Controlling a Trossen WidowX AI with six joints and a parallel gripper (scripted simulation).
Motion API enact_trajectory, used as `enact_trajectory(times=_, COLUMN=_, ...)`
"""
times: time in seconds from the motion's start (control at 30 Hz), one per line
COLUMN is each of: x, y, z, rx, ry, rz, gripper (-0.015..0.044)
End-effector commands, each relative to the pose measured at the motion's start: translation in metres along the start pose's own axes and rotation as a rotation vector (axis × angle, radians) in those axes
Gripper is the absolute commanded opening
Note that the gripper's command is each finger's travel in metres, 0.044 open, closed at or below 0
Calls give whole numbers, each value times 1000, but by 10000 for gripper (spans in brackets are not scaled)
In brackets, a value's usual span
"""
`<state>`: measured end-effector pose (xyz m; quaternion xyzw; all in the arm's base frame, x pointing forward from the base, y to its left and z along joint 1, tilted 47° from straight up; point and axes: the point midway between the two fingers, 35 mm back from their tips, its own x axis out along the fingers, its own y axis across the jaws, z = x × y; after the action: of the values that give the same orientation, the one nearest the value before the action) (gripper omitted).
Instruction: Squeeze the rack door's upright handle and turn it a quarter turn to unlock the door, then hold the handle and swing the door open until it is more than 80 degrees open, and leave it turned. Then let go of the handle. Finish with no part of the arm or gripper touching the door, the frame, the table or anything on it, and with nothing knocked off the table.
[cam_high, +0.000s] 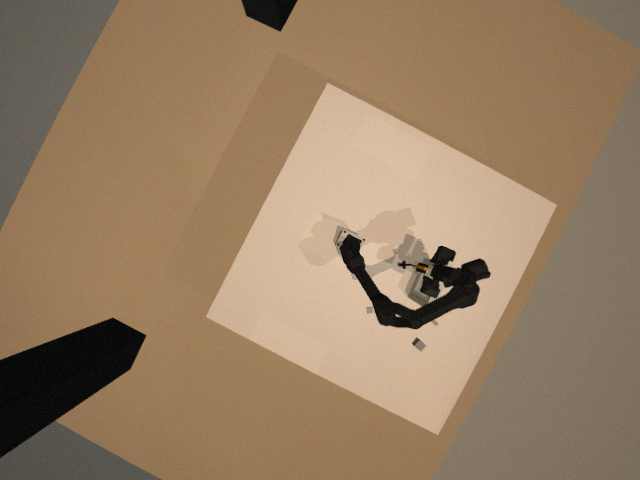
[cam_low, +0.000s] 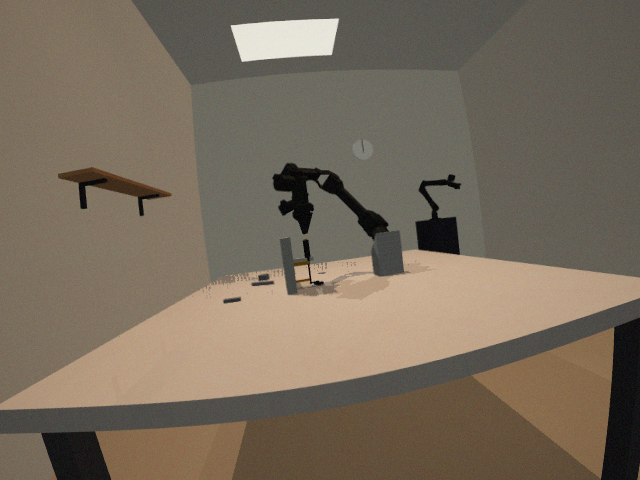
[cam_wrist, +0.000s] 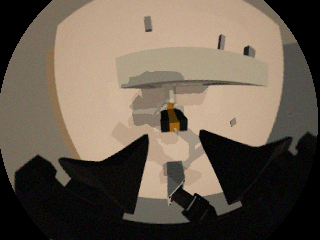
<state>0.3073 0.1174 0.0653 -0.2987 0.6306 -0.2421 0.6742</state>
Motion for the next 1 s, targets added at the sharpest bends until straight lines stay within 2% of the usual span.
enact_trajectory(times=0.0, x=-1, y=-2, z=1, rx=1, ry=-1, rz=-18, gripper=297)
enact_trajectory(times=0.97, x=46, y=-2, z=3, rx=1, ry=-2, rz=-18, gripper=297)
